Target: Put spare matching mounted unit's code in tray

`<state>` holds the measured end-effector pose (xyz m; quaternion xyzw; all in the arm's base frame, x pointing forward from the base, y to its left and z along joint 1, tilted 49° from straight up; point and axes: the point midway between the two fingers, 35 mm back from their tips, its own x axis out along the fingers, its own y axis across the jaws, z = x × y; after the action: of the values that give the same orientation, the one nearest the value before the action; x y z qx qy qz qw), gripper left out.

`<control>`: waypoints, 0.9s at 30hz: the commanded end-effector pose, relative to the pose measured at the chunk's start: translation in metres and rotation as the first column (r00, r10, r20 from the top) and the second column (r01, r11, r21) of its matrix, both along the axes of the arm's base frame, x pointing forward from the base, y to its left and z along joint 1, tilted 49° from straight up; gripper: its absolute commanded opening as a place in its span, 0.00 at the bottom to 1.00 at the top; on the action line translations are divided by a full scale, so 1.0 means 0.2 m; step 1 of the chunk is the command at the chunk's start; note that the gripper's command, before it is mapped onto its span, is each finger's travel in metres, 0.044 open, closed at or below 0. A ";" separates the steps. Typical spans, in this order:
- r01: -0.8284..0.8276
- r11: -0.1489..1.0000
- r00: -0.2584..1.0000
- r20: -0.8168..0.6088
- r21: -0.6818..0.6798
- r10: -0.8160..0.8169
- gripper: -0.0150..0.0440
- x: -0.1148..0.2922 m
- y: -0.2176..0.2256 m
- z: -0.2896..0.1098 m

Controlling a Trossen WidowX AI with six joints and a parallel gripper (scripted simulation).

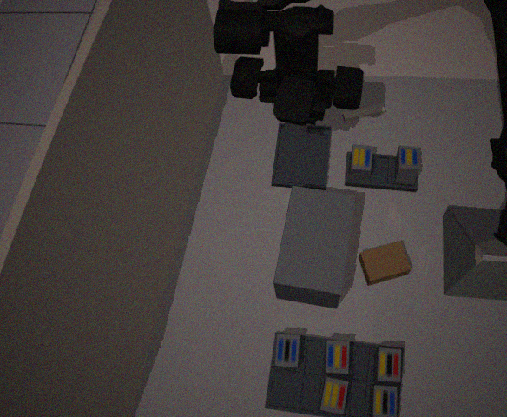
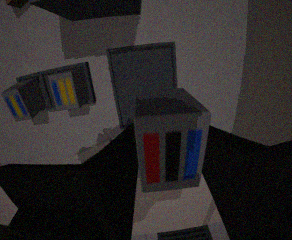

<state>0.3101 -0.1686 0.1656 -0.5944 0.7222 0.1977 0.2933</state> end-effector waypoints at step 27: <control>-0.002 1.000 1.000 -0.003 0.005 0.002 0.25 0.00 -0.11 -0.10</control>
<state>0.3097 -0.1888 0.1486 -0.5945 0.7227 0.1966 0.2927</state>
